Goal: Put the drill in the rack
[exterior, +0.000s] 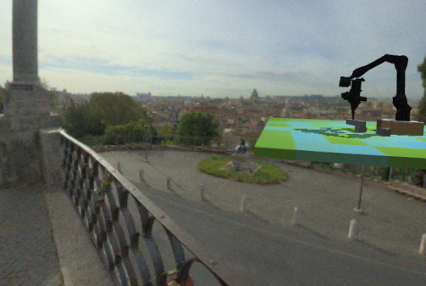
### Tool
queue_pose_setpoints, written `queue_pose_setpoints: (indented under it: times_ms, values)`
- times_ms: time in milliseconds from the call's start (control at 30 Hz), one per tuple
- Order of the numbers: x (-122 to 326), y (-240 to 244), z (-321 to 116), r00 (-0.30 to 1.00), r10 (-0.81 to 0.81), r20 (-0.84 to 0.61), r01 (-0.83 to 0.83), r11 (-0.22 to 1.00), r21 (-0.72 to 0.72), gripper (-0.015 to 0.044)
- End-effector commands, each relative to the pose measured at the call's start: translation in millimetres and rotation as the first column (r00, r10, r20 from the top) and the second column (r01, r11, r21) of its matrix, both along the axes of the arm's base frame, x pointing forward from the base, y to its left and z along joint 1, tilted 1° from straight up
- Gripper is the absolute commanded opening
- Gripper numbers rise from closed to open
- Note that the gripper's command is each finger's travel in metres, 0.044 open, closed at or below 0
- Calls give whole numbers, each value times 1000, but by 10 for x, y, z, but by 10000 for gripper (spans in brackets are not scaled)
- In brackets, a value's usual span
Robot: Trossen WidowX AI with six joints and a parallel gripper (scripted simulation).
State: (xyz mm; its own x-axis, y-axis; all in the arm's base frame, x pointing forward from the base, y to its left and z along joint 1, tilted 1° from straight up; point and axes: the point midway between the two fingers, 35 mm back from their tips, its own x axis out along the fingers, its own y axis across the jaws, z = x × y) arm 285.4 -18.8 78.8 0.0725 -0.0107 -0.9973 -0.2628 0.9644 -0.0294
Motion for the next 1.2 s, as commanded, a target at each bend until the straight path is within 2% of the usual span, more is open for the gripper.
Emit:
queue_pose_setpoints:
  times_ms: [0,133,267,433,567,633,667,700,767,900,1000,1033,1167]
  values:
    - [-48,-35,-202,999,-5,-45,5,1000,-7,0]
    - [-47,-37,-230,999,-5,-45,5,1000,-7,0]
    - [-11,-28,-27,999,-5,-45,5,1000,-7,105]
    - [5,0,492,999,-5,-44,5,1000,-7,236]
    - [-3,5,573,999,-5,-44,5,1000,-6,341]
    - [34,92,460,996,83,-33,-84,996,-6,394]
    - [40,208,390,981,189,-35,-190,982,-9,420]
    - [40,350,305,948,316,-39,-317,948,-11,440]
    - [9,633,135,833,551,-46,-552,834,-15,440]
    - [-167,1169,-199,444,894,-62,-896,444,-17,440]
    - [-357,1482,-410,117,991,-71,-993,116,-14,440]
    - [-405,1546,-456,42,996,-73,-999,42,-13,440]
    - [-430,1576,-478,5,997,-74,-1000,5,-12,440]
